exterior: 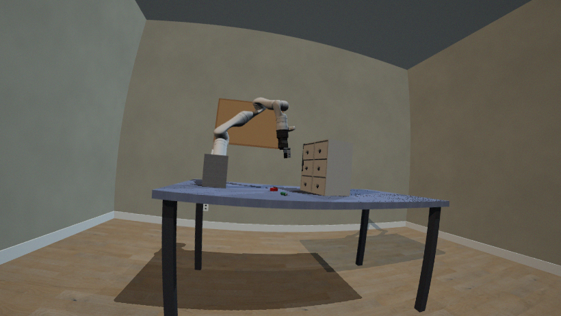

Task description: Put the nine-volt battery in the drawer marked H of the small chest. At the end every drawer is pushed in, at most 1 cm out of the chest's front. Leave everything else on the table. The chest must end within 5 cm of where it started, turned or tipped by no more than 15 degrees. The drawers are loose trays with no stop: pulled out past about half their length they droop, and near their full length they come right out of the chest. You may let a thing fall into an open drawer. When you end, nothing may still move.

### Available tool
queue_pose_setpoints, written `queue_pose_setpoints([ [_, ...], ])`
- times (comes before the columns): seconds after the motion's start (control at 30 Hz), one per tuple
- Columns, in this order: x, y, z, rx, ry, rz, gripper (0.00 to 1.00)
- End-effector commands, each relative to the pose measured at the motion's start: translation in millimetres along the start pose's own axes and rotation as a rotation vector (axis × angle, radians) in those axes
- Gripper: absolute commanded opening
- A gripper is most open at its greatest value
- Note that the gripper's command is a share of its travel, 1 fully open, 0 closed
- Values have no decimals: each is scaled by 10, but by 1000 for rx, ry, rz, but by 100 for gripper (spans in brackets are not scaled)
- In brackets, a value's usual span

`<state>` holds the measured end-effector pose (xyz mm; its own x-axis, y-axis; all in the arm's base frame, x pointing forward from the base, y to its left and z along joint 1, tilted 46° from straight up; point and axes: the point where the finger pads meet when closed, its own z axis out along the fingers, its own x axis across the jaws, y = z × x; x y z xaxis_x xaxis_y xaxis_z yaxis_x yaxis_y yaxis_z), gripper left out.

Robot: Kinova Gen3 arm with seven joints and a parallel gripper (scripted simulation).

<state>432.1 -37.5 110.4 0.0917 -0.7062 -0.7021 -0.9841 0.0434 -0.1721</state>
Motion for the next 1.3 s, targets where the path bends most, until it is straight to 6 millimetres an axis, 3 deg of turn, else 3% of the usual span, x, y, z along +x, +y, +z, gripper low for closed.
queue_pose_setpoints([
  [0.0, -15, -15, -18, -17, -2, 1, 100],
  [1.27, -12, 35, -116, -127, -1, 1, 100],
])
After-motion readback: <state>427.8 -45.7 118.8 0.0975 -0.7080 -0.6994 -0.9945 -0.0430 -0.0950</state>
